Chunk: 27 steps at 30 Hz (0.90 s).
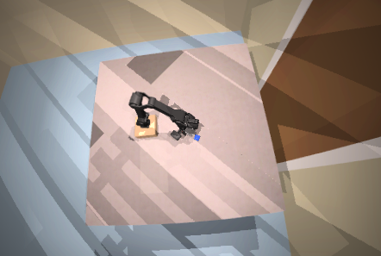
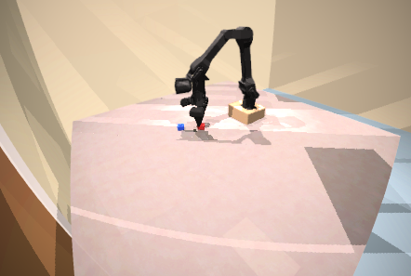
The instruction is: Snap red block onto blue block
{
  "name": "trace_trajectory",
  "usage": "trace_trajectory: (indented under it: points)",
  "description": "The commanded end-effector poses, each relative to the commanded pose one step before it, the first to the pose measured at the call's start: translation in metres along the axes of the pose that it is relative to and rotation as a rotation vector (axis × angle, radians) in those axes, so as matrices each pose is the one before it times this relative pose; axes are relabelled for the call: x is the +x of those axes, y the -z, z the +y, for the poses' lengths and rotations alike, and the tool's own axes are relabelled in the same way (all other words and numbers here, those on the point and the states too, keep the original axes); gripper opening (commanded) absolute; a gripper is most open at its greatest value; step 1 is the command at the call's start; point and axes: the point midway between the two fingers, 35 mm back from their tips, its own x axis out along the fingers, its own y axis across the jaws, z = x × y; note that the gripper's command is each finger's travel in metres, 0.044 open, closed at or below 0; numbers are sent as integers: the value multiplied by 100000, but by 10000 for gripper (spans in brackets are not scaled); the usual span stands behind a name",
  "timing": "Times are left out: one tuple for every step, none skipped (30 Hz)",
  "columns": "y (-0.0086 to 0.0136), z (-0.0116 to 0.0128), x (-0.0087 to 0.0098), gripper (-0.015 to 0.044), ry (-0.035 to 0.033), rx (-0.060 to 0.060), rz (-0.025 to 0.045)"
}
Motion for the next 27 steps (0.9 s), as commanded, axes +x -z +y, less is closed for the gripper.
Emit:
trace_trajectory:
  points:
    - [138, -178, 697, 440, 783, -286, 245]
    - [-1, 5, 163, 440, -1, 0, 1]
    - [0, 5, 162, 440, -1, 0, 1]
    - [1, 4, 162, 440, 0, 0, 1]
    - [2, 4, 162, 440, 0, 0, 1]
    - [3, 3, 162, 440, 0, 0, 2]
    - [4, 3, 162, 440, 0, 0, 2]
    - [5, 2, 161, 440, 0, 0, 2]
    - [6, 2, 161, 440, 0, 0, 2]
    - [7, 1, 161, 440, 0, 0, 2]
    - [8, 1, 161, 440, 0, 0, 2]
    - [9, 0, 160, 440, 0, 0, 2]
    - [10, 0, 159, 440, 0, 0, 2]
    - [8, -1, 128, 440, 0, 0, 2]
    - [5, -1, 76, 440, 0, 0, 1]
    - [2, 0, 25, 440, 0, 0, 0]
    - [0, 0, 0, 414, 0, 0, 0]
    - [0, 0, 0, 387, 0, 0, 0]
    - [0, 0, 0, 361, 0, 0, 0]
    - [0, 0, 0, 335, 0, 0, 0]
    - [0, 0, 0, 309, 0, 0, 0]
    - [0, 0, 0, 282, 0, 0, 0]
    - [0, 0, 0, 256, 0, 0, 0]
    - [0, 0, 0, 230, 0, 0, 0]
    - [0, 0, 0, 204, 0, 0, 0]
    - [0, 0, 0, 177, 0, 0, 0]
    - [0, 0, 0, 151, 0, 0, 0]
